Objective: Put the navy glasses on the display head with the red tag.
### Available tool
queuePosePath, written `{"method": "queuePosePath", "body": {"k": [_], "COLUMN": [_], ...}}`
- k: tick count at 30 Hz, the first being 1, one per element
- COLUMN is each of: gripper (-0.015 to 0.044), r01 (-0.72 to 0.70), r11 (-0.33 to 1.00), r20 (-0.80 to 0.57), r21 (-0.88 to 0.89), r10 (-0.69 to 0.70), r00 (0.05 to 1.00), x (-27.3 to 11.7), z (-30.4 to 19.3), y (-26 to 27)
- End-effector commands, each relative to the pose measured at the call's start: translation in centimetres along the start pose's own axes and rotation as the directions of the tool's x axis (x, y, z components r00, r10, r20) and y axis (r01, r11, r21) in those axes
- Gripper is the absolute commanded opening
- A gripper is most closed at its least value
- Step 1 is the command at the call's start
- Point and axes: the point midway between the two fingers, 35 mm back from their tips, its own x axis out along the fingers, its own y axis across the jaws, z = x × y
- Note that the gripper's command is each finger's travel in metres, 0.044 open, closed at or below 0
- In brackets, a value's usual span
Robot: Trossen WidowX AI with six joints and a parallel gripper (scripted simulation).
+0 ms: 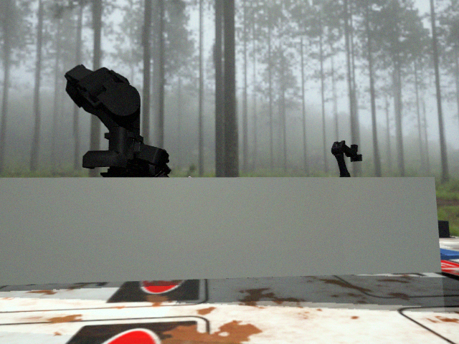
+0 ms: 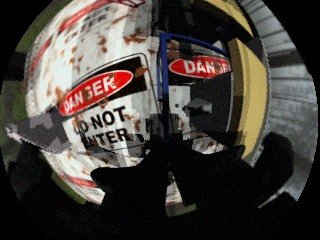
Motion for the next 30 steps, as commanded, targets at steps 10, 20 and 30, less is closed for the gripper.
{"method": "queuePosePath", "body": {"k": [10,20,30], "gripper": [0.0,0.0,0.0], "r01": [0.001,0.001,0.002], "r11": [1.0,1.0,1.0], "r20": [-0.004,-0.004,-0.004], "r21": [-0.007,-0.006,-0.006], "r10": [-0.001,-0.001,-0.002], "r00": [1.0,1.0,1.0], "x": [0.0,0.1,0.1], "z": [0.0,0.0,0.0], "y": [-2.2,-3.7,-4.6]}}
